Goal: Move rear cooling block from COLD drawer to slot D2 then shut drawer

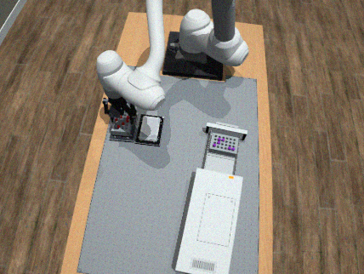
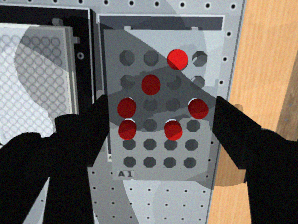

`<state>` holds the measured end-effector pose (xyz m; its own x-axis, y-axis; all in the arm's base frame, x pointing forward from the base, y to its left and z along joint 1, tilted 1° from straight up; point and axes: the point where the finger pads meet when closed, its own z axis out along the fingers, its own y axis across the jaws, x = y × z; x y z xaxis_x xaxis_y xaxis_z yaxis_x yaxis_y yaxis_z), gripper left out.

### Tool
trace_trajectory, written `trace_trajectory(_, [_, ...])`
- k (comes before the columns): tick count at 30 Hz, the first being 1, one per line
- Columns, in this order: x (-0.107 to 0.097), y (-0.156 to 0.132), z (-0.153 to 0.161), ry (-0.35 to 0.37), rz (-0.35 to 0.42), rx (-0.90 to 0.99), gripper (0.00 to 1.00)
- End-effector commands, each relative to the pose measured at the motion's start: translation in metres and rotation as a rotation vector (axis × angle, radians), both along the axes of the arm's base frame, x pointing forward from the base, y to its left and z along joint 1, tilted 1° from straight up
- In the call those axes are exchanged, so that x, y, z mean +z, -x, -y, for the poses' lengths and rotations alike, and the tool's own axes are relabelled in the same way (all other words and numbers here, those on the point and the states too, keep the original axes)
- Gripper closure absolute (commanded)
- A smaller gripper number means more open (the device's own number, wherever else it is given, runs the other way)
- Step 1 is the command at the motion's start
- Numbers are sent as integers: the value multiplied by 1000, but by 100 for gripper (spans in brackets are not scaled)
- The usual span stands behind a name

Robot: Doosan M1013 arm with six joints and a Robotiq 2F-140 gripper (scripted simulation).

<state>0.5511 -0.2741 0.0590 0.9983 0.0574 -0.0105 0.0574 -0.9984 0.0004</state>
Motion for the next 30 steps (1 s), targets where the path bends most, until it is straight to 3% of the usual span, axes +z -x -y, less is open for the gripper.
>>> trace_trajectory(1, [0,-1,0,0,2,0,90])
trace_trajectory(30, [-4,-1,0,0,2,0,90])
